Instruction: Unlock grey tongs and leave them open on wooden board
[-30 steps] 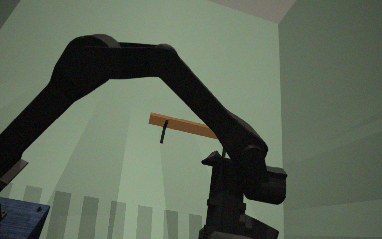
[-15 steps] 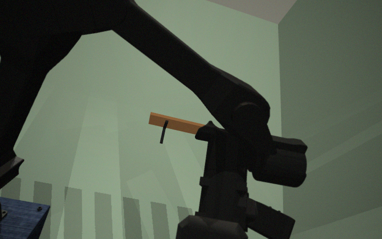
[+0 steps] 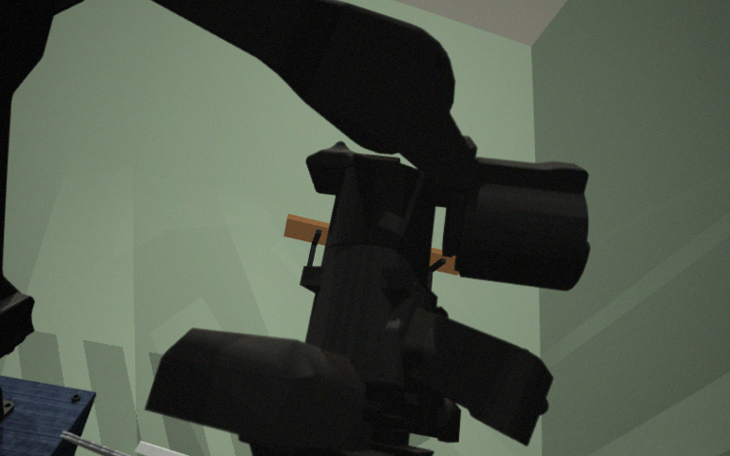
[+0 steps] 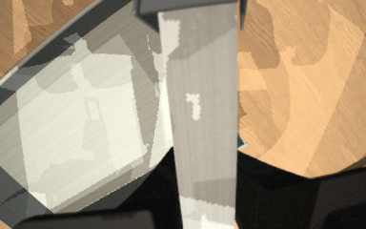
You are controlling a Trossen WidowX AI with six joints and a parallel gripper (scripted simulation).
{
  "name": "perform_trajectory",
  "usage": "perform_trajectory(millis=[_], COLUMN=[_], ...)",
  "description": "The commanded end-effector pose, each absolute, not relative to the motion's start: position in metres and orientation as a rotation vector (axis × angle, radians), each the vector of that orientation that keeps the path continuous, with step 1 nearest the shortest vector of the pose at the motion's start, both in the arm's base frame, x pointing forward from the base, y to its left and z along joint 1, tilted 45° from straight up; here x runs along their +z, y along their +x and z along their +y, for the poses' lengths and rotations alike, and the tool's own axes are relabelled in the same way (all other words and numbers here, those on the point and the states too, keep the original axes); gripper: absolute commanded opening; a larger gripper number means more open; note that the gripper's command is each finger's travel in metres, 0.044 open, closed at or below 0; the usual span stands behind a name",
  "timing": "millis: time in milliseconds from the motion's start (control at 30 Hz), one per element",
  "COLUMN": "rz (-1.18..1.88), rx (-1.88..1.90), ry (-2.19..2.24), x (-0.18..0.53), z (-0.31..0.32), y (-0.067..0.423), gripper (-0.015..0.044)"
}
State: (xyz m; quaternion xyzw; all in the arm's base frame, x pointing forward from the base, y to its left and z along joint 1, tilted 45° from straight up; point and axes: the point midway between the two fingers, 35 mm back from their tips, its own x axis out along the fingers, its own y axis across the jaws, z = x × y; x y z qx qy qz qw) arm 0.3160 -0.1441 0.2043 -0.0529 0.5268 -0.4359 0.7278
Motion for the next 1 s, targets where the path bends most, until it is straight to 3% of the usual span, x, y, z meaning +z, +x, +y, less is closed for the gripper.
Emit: perform_trajectory(millis=[0,600,967], rz=[1.116,0.956,0.969], rx=[-0.997,-1.156,-1.173], ry=[-0.057,0.132,0.184], x=[0.222,0.269,0.267], z=[-0.152,-0.175,-0.185], y=[0.295,0.208,0.193], gripper=[-0.0150,-0.0150,-0.0150])
